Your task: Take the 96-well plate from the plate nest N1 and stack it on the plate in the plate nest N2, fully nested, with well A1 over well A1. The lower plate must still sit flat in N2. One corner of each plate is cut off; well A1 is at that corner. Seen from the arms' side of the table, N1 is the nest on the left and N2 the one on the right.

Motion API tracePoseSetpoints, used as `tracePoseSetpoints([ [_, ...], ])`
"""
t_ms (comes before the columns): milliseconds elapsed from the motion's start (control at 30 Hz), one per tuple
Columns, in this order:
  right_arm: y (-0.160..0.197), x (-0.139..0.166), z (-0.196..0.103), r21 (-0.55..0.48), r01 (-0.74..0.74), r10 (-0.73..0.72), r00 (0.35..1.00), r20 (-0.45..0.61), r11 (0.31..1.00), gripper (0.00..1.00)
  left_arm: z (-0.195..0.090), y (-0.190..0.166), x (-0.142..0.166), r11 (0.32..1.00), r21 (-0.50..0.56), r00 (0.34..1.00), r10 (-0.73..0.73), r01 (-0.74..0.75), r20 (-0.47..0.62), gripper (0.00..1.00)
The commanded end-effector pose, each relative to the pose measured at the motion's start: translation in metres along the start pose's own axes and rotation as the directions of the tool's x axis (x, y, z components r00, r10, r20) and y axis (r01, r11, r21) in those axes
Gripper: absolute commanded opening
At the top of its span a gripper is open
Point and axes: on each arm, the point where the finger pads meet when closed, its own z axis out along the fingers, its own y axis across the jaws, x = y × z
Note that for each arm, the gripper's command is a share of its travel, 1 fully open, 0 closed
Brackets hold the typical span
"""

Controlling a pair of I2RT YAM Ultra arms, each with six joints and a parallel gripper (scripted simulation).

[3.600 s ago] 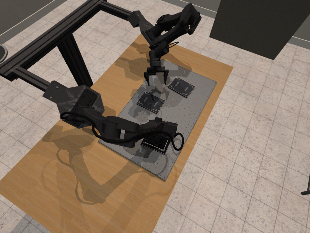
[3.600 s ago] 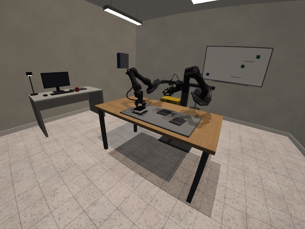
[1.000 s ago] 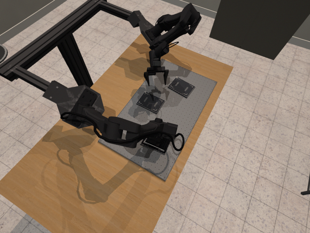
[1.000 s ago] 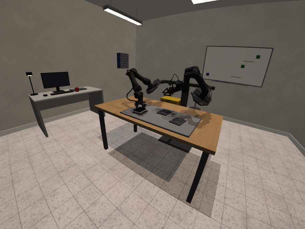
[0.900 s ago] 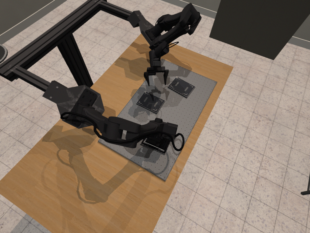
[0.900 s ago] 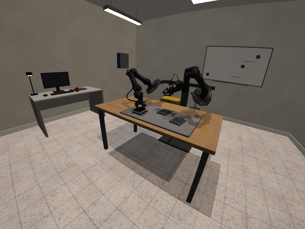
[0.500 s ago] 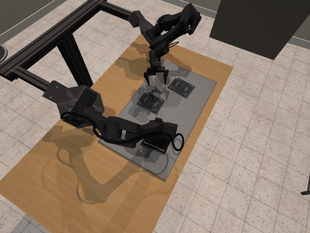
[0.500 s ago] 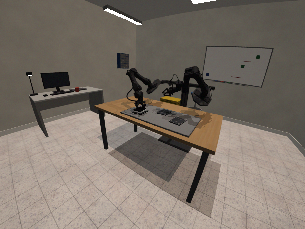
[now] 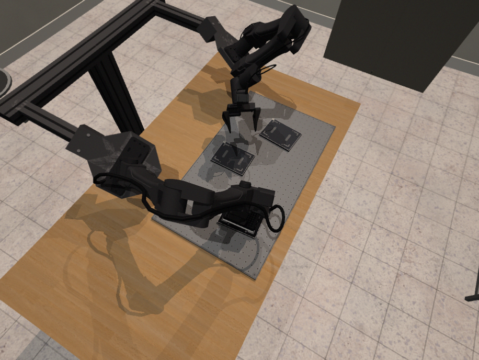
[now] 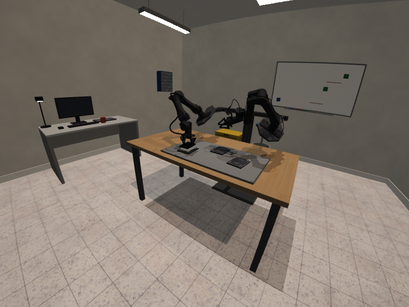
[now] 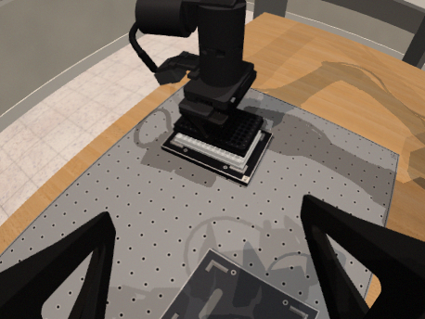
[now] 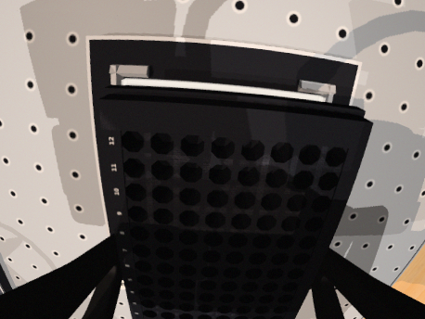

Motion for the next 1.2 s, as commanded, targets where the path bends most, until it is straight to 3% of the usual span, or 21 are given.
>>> tracePoseSetpoints([
  [0, 0.003, -0.009, -0.013, -0.008, -0.009, 0.009, 0.999, 0.032, 1.000, 0.80, -0.004, -0.008, 0.004, 0.999, 0.029, 1.000, 0.018, -0.018, 0.007, 1.00],
  [667, 0.009, -0.008, -0.017, -0.019, -0.011, 0.012, 0.999, 0.041, 1.000, 0.80, -0.004, -0.008, 0.004, 0.999, 0.029, 1.000, 0.018, -0.018, 0.007, 1.00],
  [1167, 0.013, -0.013, 0.011, -0.033, -0.010, 0.012, 0.998, 0.060, 0.999, 0.80, -0.004, -0.008, 0.004, 0.999, 0.029, 1.000, 0.018, -0.018, 0.007, 1.00],
])
